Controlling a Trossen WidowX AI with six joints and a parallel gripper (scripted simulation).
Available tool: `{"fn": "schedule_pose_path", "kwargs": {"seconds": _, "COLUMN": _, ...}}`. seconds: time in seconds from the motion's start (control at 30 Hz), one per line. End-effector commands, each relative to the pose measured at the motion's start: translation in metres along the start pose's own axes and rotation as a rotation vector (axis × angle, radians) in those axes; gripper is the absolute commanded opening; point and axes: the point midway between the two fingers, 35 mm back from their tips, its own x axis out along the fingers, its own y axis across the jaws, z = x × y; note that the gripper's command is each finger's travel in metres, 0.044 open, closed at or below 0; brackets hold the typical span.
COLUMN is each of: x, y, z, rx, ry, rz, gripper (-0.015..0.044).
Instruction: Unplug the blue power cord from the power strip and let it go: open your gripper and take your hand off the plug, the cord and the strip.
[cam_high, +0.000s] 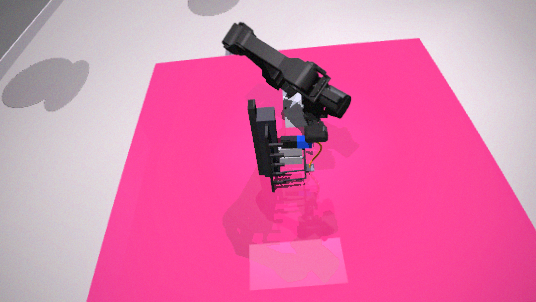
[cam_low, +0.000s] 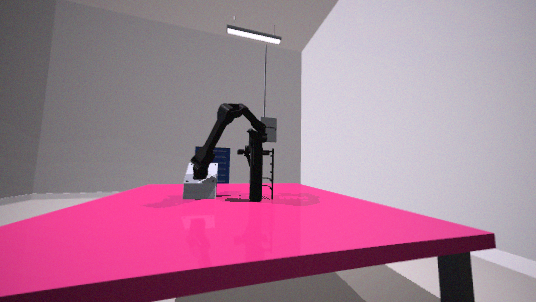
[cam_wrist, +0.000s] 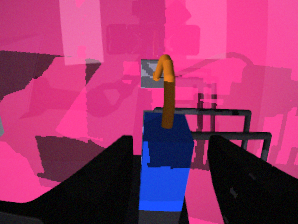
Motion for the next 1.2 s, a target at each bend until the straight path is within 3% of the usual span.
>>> {"fn": "schedule_pose_path", "kwargs": {"seconds": 0.0, "x": 0.0, "y": 0.0, "z": -0.008, "rx": -0.003, "ry": 0.005, "rz": 0.001, "gripper": 0.016}}
{"fn": "schedule_pose_path", "kwargs": {"seconds": 1.0, "x": 0.013, "y": 0.002, "z": -0.028, "rx": -0.003, "ry": 0.006, "rz": 0.002, "gripper": 0.016}}
{"fn": "schedule_pose_path", "kwargs": {"seconds": 1.17, "x": 0.01, "y": 0.002, "z": -0.028, "rx": -0.001, "ry": 0.003, "rz": 0.001, "gripper": 0.0048}}
